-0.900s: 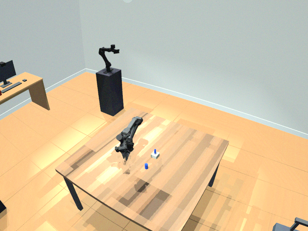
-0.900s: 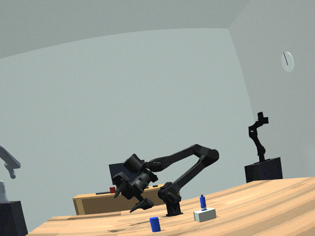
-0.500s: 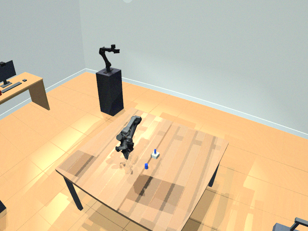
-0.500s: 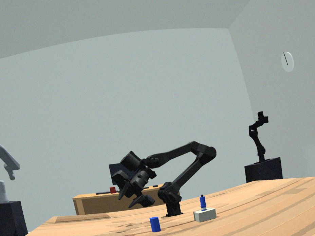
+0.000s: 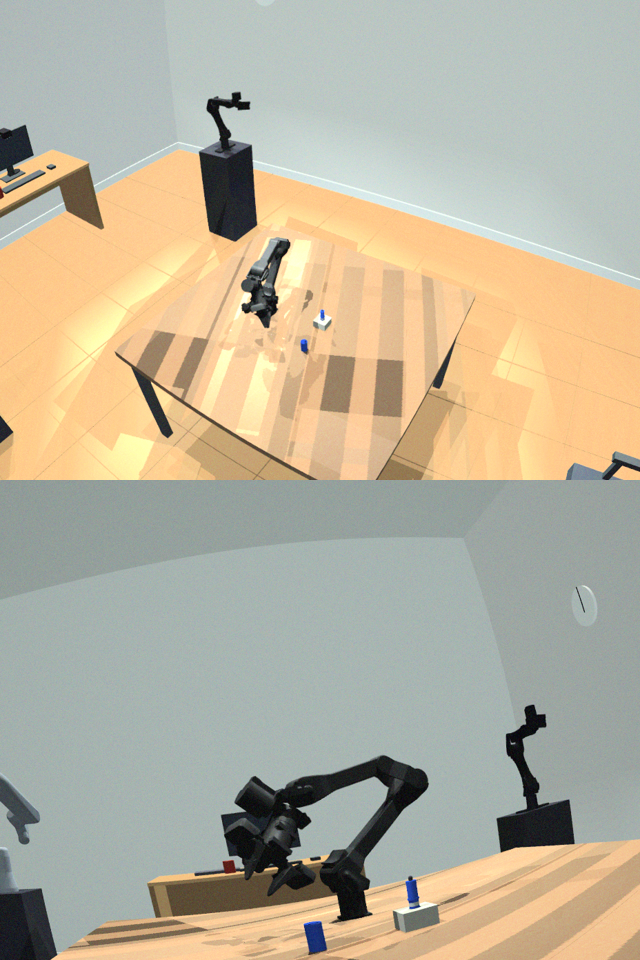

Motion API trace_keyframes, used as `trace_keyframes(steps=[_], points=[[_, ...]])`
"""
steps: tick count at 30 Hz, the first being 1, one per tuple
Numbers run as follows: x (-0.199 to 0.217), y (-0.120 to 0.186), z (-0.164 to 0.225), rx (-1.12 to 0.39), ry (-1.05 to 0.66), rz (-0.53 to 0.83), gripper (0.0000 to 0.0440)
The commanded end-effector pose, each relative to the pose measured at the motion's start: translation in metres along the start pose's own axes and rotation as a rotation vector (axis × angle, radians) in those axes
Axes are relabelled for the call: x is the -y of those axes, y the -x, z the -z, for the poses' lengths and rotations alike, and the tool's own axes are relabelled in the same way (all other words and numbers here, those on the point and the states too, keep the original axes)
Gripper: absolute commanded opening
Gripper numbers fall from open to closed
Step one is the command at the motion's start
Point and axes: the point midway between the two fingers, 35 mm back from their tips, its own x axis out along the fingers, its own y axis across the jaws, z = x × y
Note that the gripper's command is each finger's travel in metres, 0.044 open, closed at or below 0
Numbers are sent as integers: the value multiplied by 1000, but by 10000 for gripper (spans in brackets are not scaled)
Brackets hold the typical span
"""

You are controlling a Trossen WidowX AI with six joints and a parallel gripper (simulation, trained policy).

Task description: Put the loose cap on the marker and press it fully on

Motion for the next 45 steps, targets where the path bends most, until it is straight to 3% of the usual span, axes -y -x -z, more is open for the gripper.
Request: trace_keyframes(steps=[1,23,45], points=[[-5,2,6,-22,18,34,255],[-24,6,29,-105,103,225,290],[-40,-8,47,-164,210,413,315]])
